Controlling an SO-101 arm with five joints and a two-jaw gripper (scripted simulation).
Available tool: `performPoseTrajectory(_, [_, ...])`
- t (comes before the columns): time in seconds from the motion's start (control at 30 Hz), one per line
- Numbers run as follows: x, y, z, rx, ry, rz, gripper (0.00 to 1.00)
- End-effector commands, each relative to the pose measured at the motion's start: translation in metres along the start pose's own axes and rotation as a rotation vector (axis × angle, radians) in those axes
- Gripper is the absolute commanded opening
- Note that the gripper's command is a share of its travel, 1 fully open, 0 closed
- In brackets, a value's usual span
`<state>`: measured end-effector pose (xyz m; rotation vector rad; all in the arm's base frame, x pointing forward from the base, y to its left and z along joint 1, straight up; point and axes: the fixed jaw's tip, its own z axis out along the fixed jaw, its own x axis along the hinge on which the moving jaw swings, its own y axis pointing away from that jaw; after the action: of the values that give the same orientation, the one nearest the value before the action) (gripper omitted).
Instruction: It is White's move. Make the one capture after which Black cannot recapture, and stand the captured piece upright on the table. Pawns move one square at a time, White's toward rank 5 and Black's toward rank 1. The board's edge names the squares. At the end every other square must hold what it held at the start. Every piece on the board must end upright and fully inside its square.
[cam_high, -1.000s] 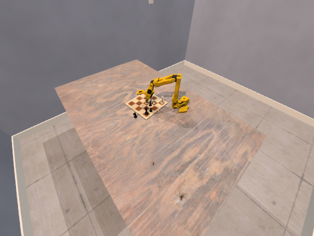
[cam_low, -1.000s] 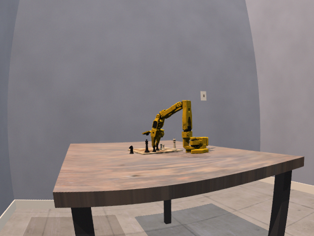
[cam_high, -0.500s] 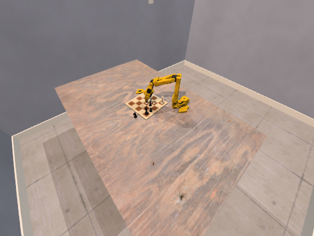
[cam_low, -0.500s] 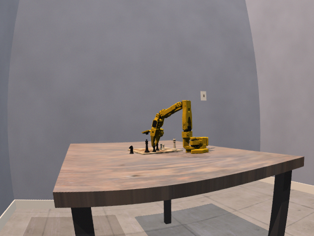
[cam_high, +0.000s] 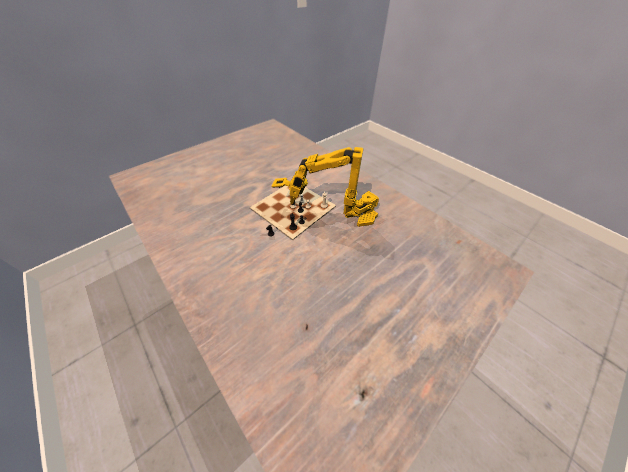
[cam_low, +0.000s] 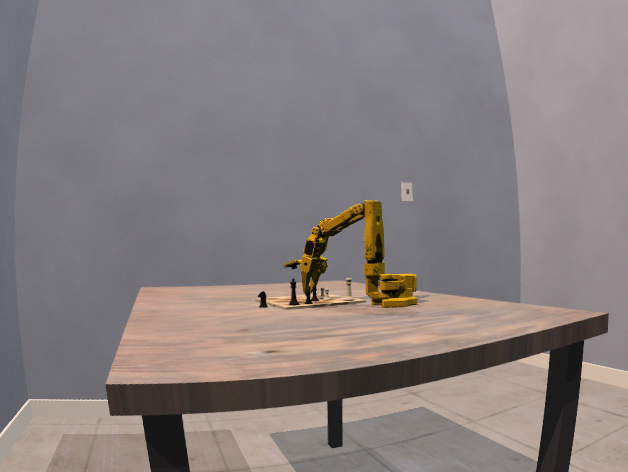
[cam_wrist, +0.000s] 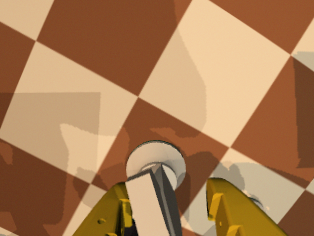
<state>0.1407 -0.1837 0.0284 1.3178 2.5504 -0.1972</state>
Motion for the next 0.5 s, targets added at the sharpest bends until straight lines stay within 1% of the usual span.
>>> performPoseTrajectory(0.0, [0.0016, -0.0022, 0.0025, 0.002, 0.010, 0.003, 0.13])
performPoseTrajectory(0.47, [0.0016, -0.0022, 0.0025, 0.002, 0.010, 0.003, 0.06])
